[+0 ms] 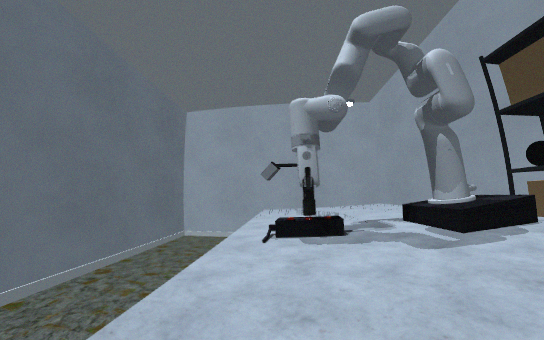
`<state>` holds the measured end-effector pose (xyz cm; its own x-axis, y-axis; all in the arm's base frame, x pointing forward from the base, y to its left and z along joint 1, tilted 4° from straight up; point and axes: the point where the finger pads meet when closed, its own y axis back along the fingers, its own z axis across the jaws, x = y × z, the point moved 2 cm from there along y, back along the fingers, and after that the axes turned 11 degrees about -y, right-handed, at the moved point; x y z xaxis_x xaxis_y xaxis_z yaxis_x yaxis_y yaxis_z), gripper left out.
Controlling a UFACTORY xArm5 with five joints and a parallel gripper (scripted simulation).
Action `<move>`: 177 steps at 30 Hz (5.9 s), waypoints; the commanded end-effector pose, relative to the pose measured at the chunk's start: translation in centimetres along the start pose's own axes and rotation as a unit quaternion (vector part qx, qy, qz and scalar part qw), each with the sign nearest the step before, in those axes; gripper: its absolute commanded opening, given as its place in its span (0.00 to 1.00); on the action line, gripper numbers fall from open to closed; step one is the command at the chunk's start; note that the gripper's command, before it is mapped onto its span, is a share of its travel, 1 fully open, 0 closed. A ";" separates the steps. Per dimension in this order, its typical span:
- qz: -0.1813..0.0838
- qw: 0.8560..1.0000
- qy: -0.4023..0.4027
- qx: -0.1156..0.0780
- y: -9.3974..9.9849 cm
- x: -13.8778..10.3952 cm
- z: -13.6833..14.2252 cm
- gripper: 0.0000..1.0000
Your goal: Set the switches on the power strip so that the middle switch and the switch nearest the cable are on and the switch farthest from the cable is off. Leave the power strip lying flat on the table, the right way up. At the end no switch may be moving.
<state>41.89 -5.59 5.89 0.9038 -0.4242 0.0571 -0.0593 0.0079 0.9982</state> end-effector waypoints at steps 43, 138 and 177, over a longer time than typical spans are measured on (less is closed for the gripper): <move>0.002 1.000 0.000 0.001 0.1 0.1 0.0 0.00; 0.002 1.000 0.000 0.001 3.1 0.1 -0.1 0.00; 0.001 1.000 0.000 0.002 4.4 -4.7 -0.7 0.00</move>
<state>37.60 -2.89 9.95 0.9038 -0.4242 0.0561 -0.0598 0.0046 0.9982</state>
